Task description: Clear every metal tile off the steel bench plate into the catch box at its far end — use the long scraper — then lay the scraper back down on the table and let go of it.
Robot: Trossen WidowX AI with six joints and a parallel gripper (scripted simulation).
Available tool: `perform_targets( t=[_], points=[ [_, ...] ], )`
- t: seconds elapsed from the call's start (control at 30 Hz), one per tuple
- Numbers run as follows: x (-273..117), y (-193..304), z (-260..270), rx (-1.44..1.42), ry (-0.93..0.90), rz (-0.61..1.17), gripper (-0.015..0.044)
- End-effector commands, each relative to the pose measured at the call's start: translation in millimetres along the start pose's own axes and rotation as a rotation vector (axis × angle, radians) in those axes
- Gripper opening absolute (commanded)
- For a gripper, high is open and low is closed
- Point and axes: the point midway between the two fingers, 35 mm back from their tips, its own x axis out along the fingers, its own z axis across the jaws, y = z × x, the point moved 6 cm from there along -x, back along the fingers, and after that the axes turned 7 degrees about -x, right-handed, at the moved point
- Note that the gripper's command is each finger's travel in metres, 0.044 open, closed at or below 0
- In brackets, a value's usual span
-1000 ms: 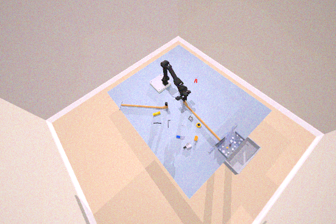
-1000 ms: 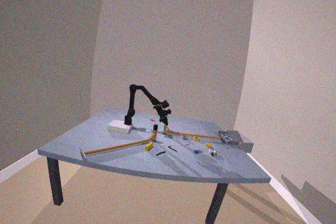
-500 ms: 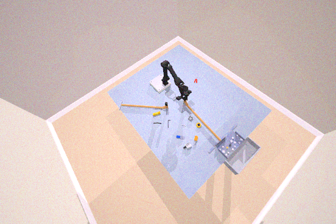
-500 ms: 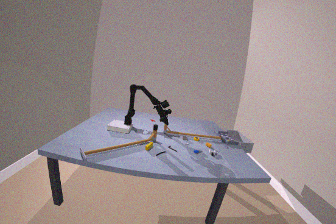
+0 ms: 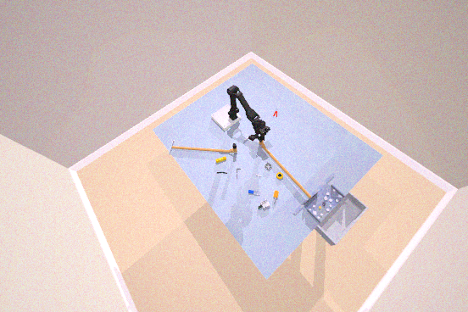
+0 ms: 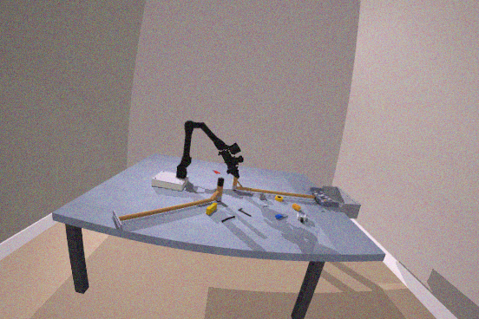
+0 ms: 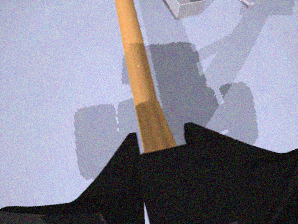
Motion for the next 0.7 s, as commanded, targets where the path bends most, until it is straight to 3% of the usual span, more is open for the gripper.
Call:
perform_targets(
  t=[0.0,0.67],
  points=[
    [0,-5,5,0.004,-0.021,-0.014,0.0000],
    [20,-33,-3,0.003,-0.020,-0.017,0.0000]
  ],
)
